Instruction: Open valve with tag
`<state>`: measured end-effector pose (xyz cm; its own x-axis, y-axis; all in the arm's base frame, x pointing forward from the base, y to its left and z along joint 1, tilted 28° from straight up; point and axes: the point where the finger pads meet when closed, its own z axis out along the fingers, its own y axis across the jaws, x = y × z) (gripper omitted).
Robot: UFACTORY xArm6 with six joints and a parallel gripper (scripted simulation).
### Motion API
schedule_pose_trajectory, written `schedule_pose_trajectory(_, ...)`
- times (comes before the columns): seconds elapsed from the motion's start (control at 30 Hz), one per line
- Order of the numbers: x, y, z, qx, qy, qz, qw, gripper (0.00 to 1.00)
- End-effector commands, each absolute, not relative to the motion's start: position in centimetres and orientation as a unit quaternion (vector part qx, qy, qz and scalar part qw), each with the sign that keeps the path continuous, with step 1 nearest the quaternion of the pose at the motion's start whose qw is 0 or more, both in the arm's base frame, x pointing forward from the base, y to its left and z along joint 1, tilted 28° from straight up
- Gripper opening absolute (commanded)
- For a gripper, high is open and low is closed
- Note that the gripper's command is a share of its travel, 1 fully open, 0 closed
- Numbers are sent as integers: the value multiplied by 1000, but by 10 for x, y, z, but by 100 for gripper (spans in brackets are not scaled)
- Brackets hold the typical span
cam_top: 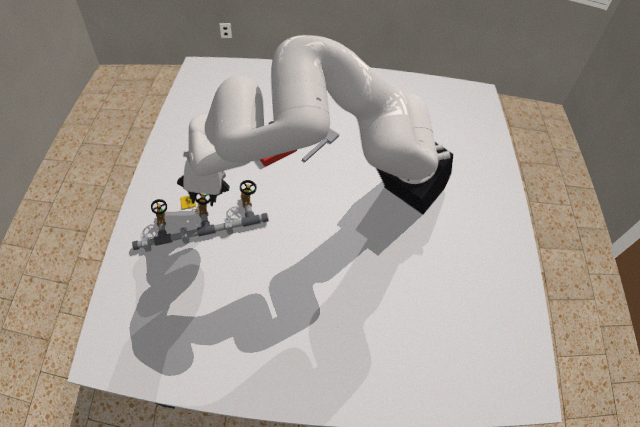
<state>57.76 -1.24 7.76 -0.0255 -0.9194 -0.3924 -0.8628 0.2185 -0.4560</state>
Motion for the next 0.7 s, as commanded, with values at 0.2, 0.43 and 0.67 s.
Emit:
schedule_pose_trajectory(0.2, 579, -13, 79, -623, 714, -47, 315, 0)
schedule_pose_trajectory(0.43, 579, -13, 79, -624, 714, -47, 315, 0)
schedule_pose_trajectory(0.67, 579, -13, 79, -639, 700, -54, 314, 0)
